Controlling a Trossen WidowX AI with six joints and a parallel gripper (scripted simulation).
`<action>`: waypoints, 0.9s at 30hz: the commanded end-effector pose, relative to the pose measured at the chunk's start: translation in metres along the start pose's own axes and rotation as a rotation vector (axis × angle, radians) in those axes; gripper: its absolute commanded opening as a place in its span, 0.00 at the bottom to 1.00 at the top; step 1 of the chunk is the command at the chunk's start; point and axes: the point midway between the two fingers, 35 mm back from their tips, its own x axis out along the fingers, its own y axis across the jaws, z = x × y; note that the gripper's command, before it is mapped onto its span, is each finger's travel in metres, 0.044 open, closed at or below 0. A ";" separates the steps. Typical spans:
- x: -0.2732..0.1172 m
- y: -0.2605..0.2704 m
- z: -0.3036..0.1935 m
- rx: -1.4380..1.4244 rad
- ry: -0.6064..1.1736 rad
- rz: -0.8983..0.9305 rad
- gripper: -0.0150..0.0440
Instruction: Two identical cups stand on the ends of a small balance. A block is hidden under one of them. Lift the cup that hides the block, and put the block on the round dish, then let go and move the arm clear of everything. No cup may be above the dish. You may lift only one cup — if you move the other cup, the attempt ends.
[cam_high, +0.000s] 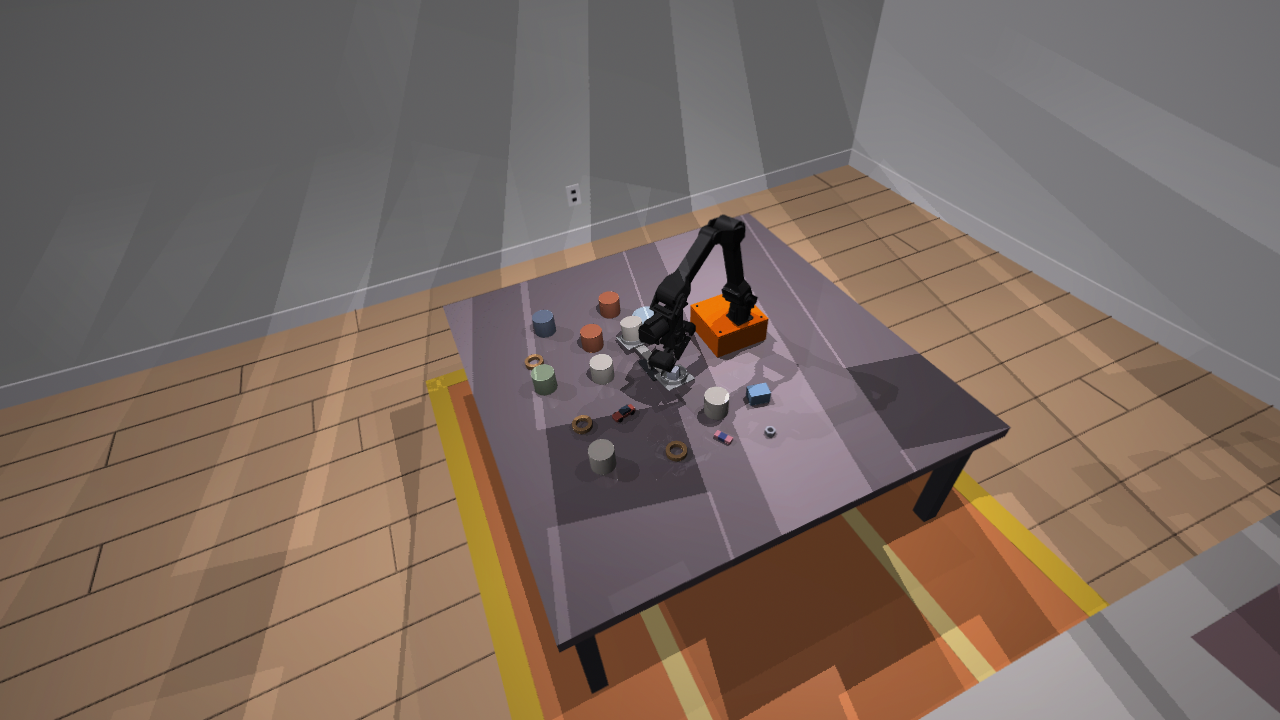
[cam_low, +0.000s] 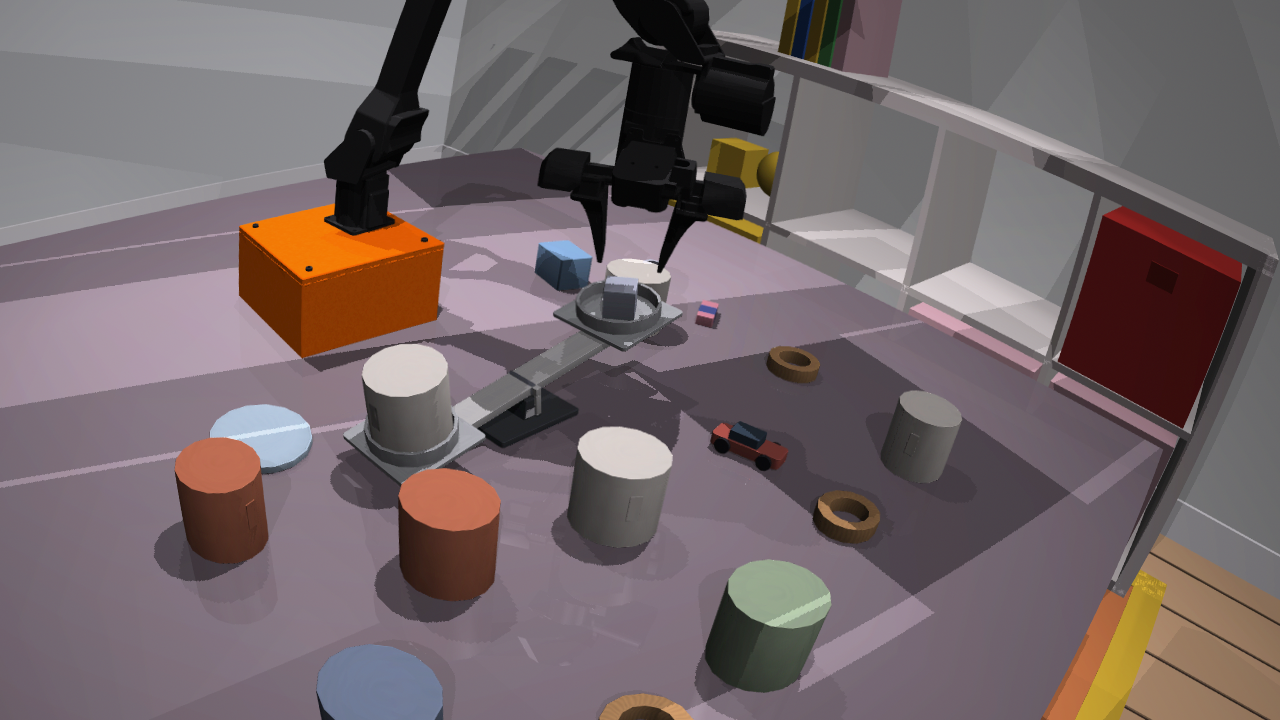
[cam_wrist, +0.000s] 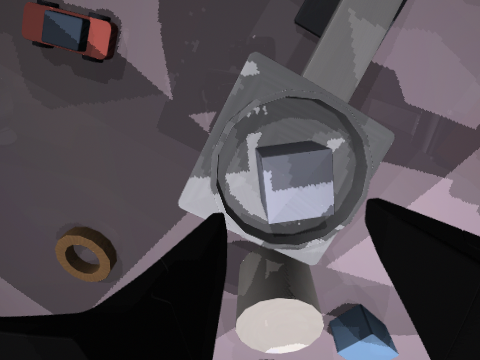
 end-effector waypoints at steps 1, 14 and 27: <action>0.010 -0.002 0.001 -0.004 -0.003 -0.014 0.69; 0.031 -0.003 0.001 -0.004 -0.003 -0.014 0.69; 0.040 -0.003 0.001 -0.004 -0.003 -0.014 0.57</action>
